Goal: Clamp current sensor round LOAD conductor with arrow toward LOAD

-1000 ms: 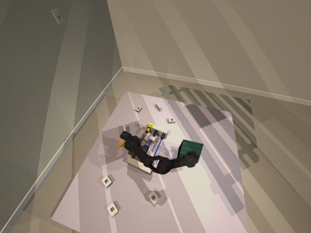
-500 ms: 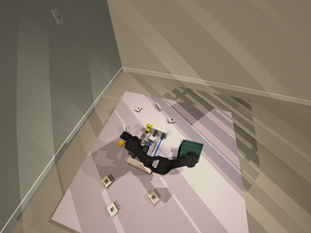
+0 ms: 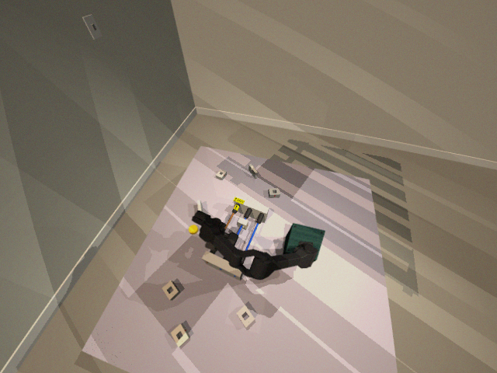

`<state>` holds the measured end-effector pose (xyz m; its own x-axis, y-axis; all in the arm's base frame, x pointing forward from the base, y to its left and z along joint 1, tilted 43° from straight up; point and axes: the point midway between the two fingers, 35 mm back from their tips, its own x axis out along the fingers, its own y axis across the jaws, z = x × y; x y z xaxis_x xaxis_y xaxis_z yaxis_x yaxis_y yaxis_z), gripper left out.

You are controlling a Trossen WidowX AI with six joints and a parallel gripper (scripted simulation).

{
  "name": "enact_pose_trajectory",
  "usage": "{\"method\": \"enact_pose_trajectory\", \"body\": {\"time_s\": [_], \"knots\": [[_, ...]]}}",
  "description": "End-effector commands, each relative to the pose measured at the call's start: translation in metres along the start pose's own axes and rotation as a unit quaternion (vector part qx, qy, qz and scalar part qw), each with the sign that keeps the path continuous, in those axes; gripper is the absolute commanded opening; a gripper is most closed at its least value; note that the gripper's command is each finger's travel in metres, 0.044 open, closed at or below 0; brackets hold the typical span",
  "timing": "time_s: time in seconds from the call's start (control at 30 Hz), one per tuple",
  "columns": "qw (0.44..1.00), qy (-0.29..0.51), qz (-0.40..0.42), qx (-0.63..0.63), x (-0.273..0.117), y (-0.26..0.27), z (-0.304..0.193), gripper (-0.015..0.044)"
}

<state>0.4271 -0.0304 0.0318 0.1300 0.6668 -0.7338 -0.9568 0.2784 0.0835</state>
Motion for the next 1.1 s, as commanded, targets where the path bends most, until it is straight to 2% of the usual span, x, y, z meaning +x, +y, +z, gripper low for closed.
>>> {"method": "enact_pose_trajectory", "body": {"time_s": [0.0, 0.17, 0.2, 1.07], "knots": [[1.0, 0.0, -0.001, -0.001, -0.0008, -0.0006, 0.0001, 0.0142], [1.0, 0.0, -0.001, -0.001, -0.0008, -0.0006, 0.0001, 0.0011], [1.0, 0.0, -0.001, -0.001, -0.0008, -0.0006, 0.0001, 0.0], [1.0, 0.0, -0.001, -0.001, -0.0008, -0.0006, 0.0001, 0.0]]}}
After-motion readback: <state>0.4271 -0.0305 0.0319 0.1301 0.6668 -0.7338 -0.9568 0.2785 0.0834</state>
